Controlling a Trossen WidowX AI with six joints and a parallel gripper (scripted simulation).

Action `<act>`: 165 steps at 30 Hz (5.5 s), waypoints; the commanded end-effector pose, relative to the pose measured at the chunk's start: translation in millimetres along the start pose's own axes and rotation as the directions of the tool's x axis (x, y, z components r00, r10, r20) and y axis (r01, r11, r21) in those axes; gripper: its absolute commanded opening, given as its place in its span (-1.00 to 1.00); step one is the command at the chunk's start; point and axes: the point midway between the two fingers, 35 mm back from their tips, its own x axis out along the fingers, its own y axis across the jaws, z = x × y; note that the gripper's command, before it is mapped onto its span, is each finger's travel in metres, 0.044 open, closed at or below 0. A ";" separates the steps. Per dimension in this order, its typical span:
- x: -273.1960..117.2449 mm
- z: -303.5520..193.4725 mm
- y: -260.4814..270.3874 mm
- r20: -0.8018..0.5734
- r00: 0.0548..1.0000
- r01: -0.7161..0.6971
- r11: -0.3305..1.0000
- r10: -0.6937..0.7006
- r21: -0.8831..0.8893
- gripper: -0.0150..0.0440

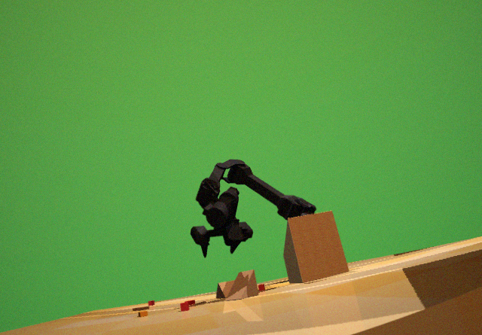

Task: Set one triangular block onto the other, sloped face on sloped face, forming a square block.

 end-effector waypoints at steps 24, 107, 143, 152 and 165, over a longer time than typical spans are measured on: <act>-31.5 54.5 -14.2 0.015 1.000 -0.014 -0.088 0.015 0.996 1.00; 53.8 107.3 -5.2 0.000 0.999 0.040 -0.998 0.040 -0.051 1.00; 41.2 102.1 -8.4 0.022 0.999 0.024 -0.998 0.023 -0.053 -0.49; 20.4 85.9 -9.0 0.040 0.999 0.018 -0.999 0.016 -0.052 -0.49; -12.0 46.7 -6.3 0.018 0.999 0.033 -0.998 0.032 -0.053 -0.49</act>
